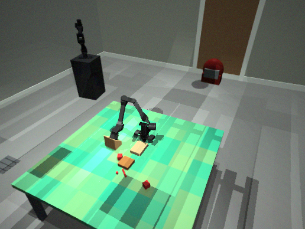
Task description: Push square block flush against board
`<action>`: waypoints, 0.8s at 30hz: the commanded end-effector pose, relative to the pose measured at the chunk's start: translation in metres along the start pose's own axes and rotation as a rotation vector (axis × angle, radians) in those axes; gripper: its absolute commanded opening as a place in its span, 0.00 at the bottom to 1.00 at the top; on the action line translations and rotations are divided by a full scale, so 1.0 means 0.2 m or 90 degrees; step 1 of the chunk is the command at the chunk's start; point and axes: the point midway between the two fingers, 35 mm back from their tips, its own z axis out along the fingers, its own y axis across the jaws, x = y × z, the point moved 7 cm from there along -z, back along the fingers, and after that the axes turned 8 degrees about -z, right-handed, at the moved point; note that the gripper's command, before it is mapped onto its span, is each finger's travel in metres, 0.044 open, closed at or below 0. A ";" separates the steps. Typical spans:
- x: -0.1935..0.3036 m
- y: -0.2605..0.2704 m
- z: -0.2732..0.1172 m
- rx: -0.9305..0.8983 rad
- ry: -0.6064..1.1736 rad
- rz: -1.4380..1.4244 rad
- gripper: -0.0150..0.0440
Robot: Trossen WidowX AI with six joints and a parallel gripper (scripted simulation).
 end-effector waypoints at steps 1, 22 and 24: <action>-0.04 -0.01 -0.01 0.005 0.001 -0.001 0.25; -0.14 -0.03 -0.10 0.002 -0.001 0.000 0.25; -0.14 -0.02 -0.24 0.005 -0.001 0.000 0.25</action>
